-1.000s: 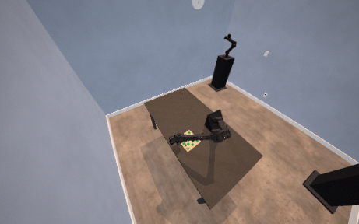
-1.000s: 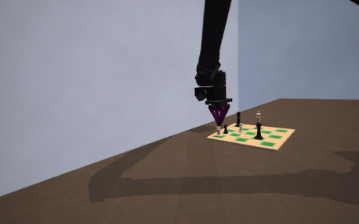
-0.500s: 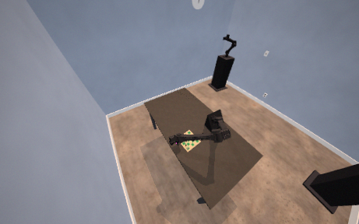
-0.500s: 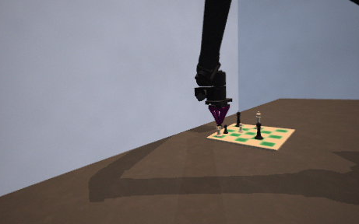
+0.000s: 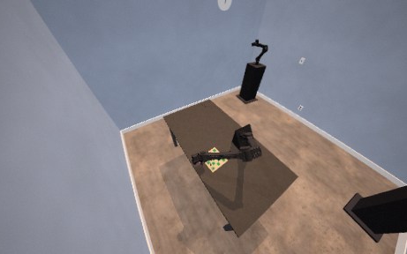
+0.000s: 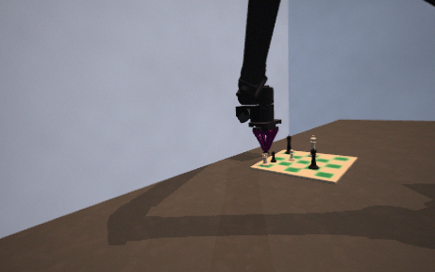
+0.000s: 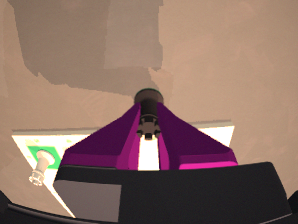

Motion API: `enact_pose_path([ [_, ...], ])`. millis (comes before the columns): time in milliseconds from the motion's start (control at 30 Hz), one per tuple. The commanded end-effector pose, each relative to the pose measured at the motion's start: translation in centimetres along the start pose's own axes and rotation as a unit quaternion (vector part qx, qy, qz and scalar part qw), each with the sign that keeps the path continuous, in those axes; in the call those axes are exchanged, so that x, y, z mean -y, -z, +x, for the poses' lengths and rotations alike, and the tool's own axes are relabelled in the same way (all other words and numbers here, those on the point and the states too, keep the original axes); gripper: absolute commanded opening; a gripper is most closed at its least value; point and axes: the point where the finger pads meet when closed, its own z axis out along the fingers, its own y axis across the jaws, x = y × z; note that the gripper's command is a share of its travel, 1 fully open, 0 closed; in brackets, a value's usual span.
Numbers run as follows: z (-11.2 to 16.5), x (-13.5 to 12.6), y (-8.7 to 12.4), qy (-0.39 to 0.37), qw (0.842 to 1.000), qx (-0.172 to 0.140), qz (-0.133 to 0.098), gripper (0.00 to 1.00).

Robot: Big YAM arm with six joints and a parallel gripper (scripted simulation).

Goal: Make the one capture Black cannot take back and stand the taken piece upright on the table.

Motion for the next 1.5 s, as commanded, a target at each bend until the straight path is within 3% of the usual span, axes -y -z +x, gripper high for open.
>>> enact_pose_path([
  [0, -1.4, 1.1, 1.1, 0.003, 1.000, 0.014, 0.001, 0.00],
  [800, -1.4, 1.1, 1.1, 0.003, 1.000, 0.014, 0.001, 0.00],
  [1167, -1.0, 0.1, -0.8, 0.008, 1.000, 0.004, -0.001, 0.00],
  [1300, -0.9, 0.1, -0.9, 0.005, 1.000, 0.003, -0.001, 0.00],
  [1333, -0.9, 1.1, 0.1, -0.007, 1.000, 0.011, 0.000, 0.00],
  [1467, -0.8, 0.8, -0.4, -0.003, 1.000, 0.007, 0.000, 0.00],
])
